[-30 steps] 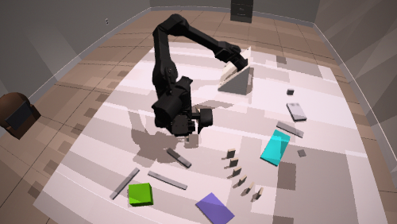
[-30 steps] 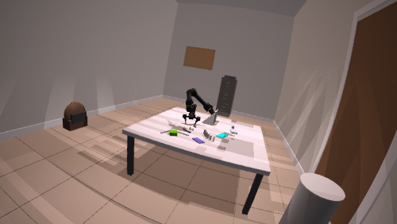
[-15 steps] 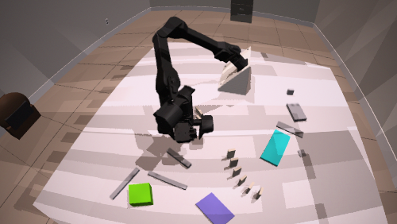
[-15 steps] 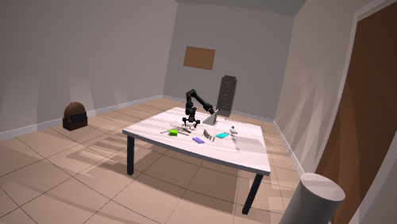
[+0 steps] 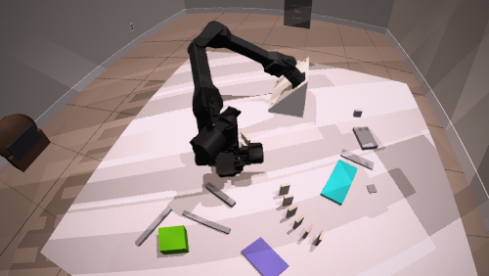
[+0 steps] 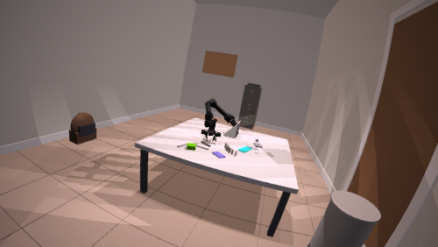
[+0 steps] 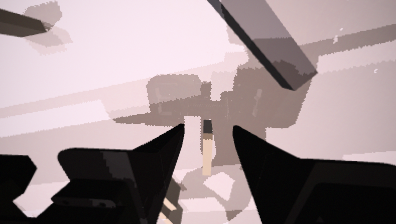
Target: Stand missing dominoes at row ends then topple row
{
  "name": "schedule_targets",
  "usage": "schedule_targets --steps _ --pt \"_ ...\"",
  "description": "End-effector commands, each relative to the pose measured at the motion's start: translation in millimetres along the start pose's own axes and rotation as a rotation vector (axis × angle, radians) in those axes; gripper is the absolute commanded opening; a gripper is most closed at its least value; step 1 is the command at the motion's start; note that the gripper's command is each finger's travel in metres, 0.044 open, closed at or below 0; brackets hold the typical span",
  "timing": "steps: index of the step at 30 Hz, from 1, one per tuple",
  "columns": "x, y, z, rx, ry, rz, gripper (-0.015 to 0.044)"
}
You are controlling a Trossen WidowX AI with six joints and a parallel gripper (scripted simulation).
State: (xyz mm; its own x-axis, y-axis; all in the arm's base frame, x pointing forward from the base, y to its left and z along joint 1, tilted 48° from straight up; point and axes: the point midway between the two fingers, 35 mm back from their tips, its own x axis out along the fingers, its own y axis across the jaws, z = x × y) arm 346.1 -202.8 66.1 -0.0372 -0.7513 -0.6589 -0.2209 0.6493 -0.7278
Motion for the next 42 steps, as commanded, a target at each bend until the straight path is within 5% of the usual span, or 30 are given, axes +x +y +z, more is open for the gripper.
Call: schedule_targets --steps 1,6,15,27,32,42 --pt "0 1 0 -0.006 -0.002 0.004 0.0151" --pt "0 1 0 -0.006 -0.002 0.004 0.0021" --pt "-8 1 1 -0.006 -0.003 0.005 0.0021" --pt "-152 9 5 -0.007 -0.004 0.013 0.0021" --pt "-154 2 7 0.015 -0.004 0.014 0.0021" --pt "-154 -103 12 0.355 -0.005 0.009 0.0021"
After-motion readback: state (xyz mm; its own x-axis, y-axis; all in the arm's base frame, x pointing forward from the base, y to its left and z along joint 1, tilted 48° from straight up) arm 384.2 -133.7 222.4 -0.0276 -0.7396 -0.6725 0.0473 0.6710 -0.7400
